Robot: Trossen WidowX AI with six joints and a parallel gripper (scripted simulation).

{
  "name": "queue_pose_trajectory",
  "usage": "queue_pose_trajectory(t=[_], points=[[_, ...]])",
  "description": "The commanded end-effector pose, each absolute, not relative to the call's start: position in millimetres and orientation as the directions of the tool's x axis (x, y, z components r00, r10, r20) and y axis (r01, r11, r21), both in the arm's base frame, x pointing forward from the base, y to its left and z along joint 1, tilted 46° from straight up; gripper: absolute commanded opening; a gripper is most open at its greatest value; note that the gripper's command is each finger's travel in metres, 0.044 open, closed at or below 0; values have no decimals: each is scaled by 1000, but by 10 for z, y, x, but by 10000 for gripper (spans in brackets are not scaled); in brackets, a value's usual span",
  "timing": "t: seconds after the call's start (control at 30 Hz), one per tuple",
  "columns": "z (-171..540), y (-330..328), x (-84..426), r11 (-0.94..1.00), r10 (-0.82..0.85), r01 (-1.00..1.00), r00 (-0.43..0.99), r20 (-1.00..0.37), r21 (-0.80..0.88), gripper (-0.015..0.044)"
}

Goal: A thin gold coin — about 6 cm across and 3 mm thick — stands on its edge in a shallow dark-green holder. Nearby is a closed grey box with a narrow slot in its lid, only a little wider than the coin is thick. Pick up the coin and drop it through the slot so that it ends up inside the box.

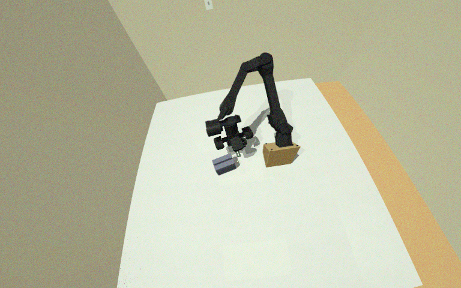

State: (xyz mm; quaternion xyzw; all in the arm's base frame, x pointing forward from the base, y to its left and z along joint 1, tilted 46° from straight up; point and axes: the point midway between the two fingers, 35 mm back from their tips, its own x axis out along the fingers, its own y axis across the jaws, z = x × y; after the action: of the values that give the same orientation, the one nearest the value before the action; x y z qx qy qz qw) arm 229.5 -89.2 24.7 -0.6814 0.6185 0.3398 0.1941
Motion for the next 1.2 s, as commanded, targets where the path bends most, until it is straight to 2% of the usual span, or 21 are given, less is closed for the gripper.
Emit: queue_pose_trajectory(t=[0.0,0.6,0.9,1.17], points=[[332,-806,2316,-158,-707,-977,11,-708,143,0],[630,-544,2265,-152,-713,-978,10,-701,141,0],[628,-541,2271,50,-713,-997,10,-701,-65,0],[626,-538,2277,240,-713,-936,10,-701,-258,0]])
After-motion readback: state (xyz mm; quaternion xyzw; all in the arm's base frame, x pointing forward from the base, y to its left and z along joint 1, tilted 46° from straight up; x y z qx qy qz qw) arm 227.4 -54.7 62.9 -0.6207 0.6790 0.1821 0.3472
